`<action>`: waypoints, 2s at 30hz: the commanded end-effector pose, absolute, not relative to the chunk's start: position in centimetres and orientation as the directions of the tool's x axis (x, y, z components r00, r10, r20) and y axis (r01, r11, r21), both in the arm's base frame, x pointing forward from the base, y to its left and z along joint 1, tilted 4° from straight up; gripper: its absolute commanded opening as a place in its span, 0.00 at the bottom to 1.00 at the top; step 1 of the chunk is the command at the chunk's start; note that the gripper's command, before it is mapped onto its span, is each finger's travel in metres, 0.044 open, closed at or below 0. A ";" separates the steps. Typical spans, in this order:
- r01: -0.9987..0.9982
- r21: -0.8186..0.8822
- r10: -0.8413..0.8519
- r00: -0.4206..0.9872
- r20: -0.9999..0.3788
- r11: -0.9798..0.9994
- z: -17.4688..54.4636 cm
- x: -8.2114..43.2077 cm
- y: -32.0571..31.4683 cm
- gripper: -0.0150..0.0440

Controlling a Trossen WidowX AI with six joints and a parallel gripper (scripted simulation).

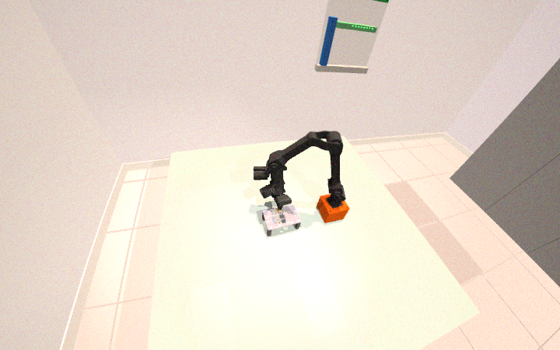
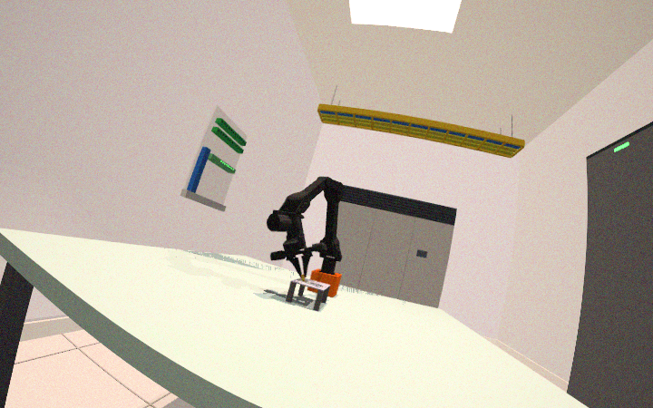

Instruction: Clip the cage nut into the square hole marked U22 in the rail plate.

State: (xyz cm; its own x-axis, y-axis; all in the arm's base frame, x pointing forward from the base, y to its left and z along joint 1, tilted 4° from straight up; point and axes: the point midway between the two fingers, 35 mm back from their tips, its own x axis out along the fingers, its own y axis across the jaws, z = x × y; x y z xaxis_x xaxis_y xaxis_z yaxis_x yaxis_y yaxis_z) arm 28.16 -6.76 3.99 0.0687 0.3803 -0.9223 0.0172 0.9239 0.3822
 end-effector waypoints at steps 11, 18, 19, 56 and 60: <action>0.013 0.405 0.403 0.072 -0.912 0.914 4.0 28.3 -6.9 0.30; 0.012 0.414 0.412 0.072 -0.908 0.910 3.9 28.3 -7.0 0.30; 0.012 0.414 0.413 0.072 -0.908 0.910 3.9 28.3 -7.0 0.30; 0.015 0.382 0.380 0.071 -0.922 0.924 4.0 28.1 -7.1 0.30; 0.016 0.373 0.371 0.071 -0.926 0.928 4.0 28.1 -7.1 0.30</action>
